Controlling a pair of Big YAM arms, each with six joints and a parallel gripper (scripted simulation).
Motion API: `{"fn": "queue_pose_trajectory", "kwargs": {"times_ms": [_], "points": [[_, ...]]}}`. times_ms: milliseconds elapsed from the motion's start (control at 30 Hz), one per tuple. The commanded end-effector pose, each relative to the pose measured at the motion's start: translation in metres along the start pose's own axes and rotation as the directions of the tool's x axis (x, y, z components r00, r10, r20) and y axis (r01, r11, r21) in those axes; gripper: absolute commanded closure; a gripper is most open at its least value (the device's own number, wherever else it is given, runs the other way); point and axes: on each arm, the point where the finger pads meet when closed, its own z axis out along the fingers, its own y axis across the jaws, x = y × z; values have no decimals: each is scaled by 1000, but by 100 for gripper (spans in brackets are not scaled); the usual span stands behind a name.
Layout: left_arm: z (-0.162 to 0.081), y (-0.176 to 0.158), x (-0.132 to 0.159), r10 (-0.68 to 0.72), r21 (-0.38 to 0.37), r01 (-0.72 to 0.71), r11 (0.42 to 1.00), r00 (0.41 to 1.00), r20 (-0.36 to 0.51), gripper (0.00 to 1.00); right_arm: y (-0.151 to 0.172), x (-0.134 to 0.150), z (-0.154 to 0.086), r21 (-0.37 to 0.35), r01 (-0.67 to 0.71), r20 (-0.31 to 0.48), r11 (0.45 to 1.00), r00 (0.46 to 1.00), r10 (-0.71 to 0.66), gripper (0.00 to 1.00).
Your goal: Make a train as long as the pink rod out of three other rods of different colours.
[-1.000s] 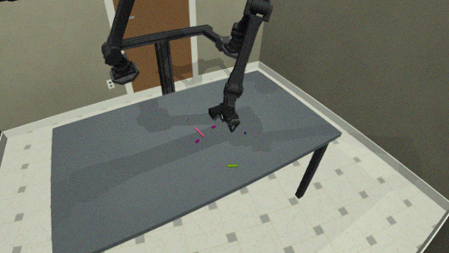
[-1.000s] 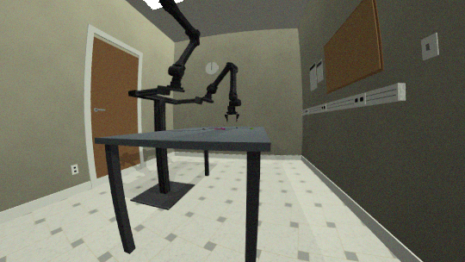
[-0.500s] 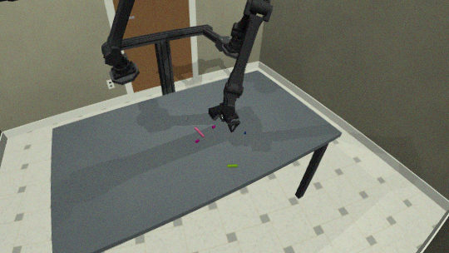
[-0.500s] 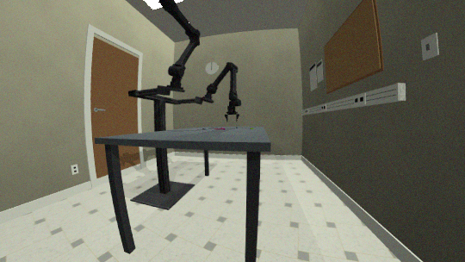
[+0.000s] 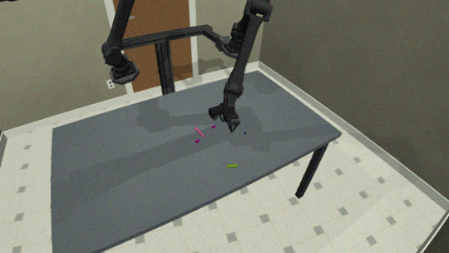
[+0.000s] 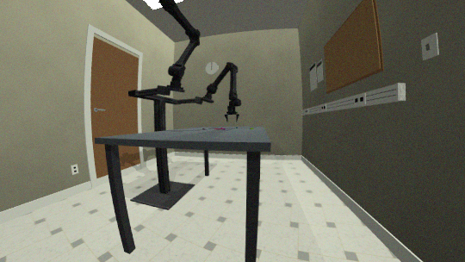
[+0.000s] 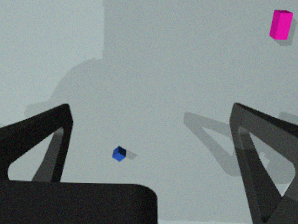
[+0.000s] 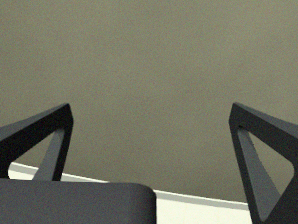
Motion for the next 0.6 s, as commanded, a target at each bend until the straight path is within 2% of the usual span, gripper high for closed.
{"fn": "queue_pose_trajectory", "kwargs": {"times_ms": [0, 233, 500, 567], "points": [[-15, 22, -13, -24, -50, 25, 998, 999, 36, 0, -11, -24, -8, 24, -11, 61, 1000, 998, 9, 0], [-13, 31, -4, -160, -31, 161, 986, 987, 28, 0, -11, -24, -8, 24, -11, 61, 1000, 998, 9, 0], [-11, 40, -5, -395, -21, 396, 918, 918, 32, 0, -11, -24, -8, 24, -11, 61, 1000, 998, 9, 0], [-11, 40, -5, -395, -21, 396, 918, 918, 32, 0, -11, -24, -8, 24, -11, 61, 1000, 998, 9, 0]]}}
